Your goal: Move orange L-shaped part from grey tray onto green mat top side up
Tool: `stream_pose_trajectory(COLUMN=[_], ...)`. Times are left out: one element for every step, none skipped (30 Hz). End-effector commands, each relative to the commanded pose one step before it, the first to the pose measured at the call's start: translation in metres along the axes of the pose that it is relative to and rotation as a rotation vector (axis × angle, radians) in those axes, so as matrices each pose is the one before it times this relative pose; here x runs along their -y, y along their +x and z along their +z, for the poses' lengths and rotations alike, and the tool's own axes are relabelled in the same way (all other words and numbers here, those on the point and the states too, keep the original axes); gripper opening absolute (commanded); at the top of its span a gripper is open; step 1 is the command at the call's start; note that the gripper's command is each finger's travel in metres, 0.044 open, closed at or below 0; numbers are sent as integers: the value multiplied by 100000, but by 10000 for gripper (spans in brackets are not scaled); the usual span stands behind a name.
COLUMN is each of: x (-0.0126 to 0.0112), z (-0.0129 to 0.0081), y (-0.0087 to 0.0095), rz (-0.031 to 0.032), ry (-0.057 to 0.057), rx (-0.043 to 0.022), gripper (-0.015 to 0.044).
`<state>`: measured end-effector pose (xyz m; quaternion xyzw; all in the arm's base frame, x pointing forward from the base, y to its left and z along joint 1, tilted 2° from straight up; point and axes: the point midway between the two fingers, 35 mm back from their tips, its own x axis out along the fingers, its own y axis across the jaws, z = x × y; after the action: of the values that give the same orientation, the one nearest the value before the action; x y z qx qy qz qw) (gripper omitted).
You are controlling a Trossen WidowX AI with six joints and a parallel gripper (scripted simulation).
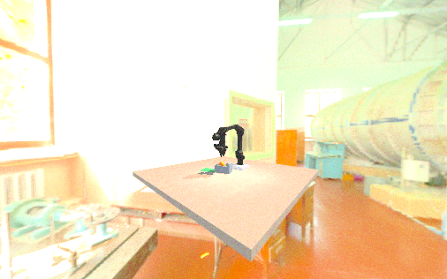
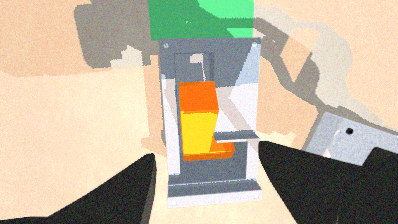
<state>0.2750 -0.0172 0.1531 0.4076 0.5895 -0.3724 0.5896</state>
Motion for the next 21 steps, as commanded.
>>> stream_pose_trajectory(x=[-67,-10,-11,-6,0,8,16,14,5,0,-2,-4,-7,-8,-9,-10,-10,-9,-8,-7,-6], z=[261,5,5,3,0,-4,-8,-7,-3,0,1,2,3,4,4,5,5,4,4,3,3], y=[291,260,361,386,433,500,475,298,100,0,27,53,81,105,129,151,161,163,164,163,163], rz=[-428,2,2,2,1,0,-1,-1,0,0,0,0,1,1,1,1,1,1,1,1,1], ry=[5195,0,0,0,0,0,0,0,0,0,0,0,0,0,0,0,0,0,0,0,0], rx=[-50,0,-1,-1,-2,-2,-2,-2,-1,0,0,0,0,0,0,0,0,0,0,0,0], gripper=[280,280,280,280,280,280,280,280,280,280,280,280,280,280,280,280,280,280,280,280,280])
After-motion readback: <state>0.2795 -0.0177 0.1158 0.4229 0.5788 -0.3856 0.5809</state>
